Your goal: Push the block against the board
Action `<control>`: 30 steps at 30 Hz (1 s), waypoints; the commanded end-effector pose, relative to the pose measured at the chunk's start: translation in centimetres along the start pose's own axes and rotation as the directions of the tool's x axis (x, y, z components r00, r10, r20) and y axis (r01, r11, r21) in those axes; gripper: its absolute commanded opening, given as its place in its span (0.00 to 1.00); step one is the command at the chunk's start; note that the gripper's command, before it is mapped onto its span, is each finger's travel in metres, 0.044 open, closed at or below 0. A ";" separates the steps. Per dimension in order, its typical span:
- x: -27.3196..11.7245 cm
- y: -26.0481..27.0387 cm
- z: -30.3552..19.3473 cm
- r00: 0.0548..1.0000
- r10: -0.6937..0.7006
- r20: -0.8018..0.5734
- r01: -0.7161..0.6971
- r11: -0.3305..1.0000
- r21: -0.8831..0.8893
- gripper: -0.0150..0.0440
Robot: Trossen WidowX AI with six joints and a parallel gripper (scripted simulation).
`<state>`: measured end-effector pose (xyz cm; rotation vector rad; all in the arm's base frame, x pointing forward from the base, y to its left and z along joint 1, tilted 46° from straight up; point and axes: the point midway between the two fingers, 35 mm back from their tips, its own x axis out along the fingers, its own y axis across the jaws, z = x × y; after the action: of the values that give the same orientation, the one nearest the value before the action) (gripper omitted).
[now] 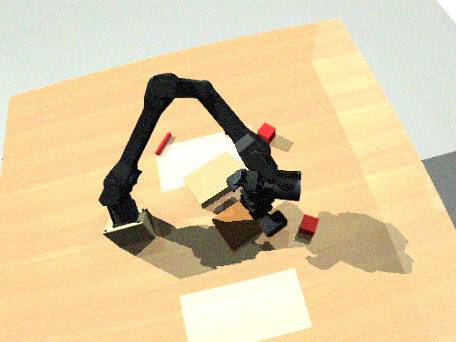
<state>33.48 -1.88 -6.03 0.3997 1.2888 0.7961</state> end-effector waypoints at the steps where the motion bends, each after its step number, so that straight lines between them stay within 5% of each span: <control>1: 0.1 0.0 -0.4 1.000 0.002 -0.004 -0.002 1.000 0.001 0.25; 30: 0.1 0.0 4.1 1.000 0.002 -0.003 -0.002 1.000 -0.001 0.25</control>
<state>36.80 -1.33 -5.22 0.3930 1.2931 0.7980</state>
